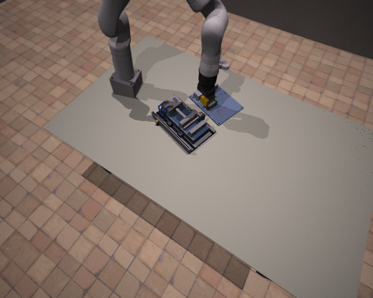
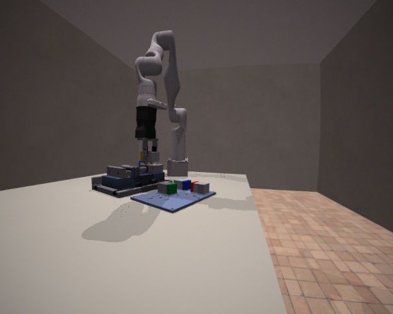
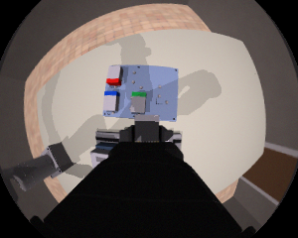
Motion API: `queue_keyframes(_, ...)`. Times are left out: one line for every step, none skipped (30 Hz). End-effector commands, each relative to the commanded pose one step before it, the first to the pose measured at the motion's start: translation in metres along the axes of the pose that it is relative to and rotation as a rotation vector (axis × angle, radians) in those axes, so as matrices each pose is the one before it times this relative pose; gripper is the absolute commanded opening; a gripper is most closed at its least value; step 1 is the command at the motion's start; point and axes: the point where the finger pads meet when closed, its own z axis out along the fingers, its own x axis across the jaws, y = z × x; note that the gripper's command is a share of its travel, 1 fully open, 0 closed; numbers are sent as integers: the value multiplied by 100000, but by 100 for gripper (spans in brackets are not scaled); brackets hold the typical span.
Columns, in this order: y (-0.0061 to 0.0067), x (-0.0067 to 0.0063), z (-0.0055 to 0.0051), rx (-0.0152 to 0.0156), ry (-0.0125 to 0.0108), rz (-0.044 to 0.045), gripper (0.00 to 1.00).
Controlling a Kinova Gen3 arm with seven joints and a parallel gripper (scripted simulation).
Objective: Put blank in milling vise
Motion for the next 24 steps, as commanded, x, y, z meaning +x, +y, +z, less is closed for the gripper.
queue_keyframes(1261,462,-154,925,695,314,0)
queue_keyframes(326,68,2,58,30,18,0)
queue_keyframes(326,68,2,58,30,18,0)
queue_keyframes(326,68,2,58,30,18,0)
queue_keyframes(326,68,2,58,30,18,0)
queue_keyframes(326,68,2,58,30,18,0)
queue_keyframes(0,0,0,0,0,0,0)
queue_keyframes(0,0,0,0,0,0,0)
queue_keyframes(-165,-188,94,-761,-461,-307,0)
queue_keyframes(325,72,1,53,33,22,0)
queue_keyframes(325,72,0,53,33,22,0)
queue_keyframes(325,72,0,53,33,22,0)
queue_keyframes(325,72,0,53,33,22,0)
queue_keyframes(325,72,0,53,33,22,0)
queue_keyframes(325,72,0,53,33,22,0)
queue_keyframes(325,73,0,53,33,22,0)
queue_keyframes(325,73,0,53,33,22,0)
queue_keyframes(325,73,-1,53,33,22,0)
queue_keyframes(325,73,-1,53,33,22,0)
queue_keyframes(325,73,-1,53,33,22,0)
queue_keyframes(325,73,-1,53,33,22,0)
queue_keyframes(325,73,-1,53,33,22,0)
queue_keyframes(325,73,-1,53,33,22,0)
queue_keyframes(0,0,0,0,0,0,0)
